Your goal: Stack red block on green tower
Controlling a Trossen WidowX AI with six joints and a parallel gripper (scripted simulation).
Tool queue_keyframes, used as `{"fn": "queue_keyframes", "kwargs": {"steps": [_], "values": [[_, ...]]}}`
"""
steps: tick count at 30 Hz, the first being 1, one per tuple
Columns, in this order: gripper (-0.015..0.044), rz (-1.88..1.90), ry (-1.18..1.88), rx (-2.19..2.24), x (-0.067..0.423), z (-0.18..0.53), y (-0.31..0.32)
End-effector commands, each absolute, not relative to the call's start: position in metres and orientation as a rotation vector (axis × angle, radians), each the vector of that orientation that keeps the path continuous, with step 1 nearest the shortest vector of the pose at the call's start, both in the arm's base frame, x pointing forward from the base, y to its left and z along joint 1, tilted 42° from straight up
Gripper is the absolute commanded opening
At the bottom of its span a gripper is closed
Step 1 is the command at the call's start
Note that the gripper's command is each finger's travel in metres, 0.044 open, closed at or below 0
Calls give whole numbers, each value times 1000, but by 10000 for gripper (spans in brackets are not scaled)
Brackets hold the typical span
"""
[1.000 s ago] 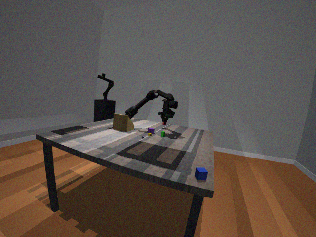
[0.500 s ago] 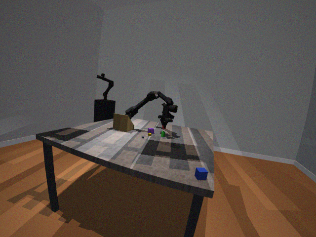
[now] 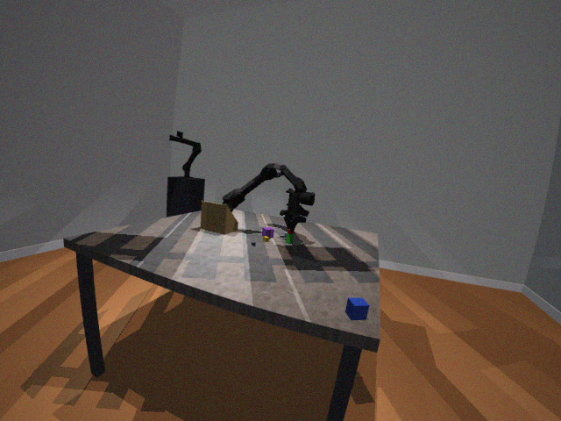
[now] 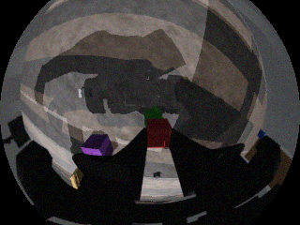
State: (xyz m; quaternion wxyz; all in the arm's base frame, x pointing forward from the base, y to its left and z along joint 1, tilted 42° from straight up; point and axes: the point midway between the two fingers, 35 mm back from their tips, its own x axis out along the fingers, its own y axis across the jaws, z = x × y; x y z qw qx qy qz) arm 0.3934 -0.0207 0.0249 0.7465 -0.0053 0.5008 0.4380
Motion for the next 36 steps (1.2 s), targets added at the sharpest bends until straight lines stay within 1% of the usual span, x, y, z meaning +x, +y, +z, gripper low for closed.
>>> {"fn": "queue_keyframes", "kwargs": {"steps": [1,26,36], "values": [[0,955,1096,-3,393,23,-21],[0,955,1096,-4,393,26,-24],[263,956,1098,-6,393,23,-21]]}}
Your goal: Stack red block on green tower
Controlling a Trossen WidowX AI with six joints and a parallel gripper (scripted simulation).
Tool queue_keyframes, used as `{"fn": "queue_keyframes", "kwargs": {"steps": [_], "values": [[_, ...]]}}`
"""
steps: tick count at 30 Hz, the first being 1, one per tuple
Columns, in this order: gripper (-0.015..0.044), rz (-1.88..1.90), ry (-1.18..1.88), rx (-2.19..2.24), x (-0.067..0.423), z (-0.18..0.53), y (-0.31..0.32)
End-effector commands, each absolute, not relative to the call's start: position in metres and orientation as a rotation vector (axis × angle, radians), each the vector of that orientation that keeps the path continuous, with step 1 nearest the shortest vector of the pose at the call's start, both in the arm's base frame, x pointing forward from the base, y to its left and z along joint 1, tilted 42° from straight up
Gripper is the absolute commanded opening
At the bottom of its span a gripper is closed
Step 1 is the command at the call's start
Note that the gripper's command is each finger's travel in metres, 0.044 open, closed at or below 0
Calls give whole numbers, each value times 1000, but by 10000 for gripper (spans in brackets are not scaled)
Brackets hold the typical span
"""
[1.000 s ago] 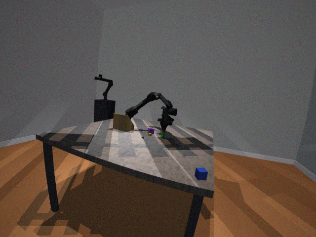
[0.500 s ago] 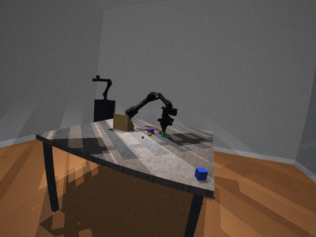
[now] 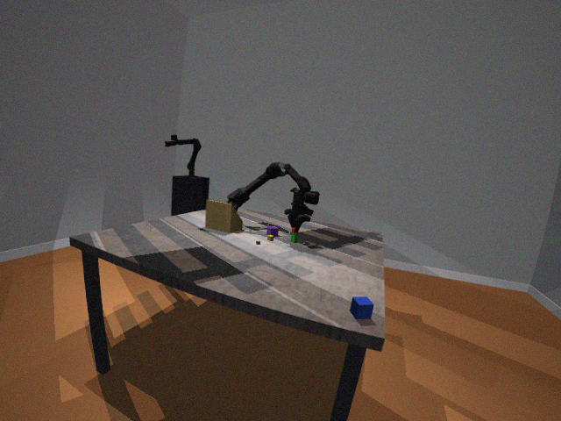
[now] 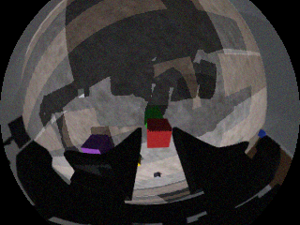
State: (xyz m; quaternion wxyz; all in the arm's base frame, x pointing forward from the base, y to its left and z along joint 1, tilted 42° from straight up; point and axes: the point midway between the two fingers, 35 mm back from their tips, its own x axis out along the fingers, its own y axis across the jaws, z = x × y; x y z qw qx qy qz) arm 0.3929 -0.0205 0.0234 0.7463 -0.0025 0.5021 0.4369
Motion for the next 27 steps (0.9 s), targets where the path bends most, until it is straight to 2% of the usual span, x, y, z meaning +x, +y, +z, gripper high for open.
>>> {"fn": "queue_keyframes", "kwargs": {"steps": [1,7,27], "values": [[289,956,1098,-6,393,23,-21],[440,956,1098,-6,393,23,-21],[440,956,1098,-6,393,23,-21]]}}
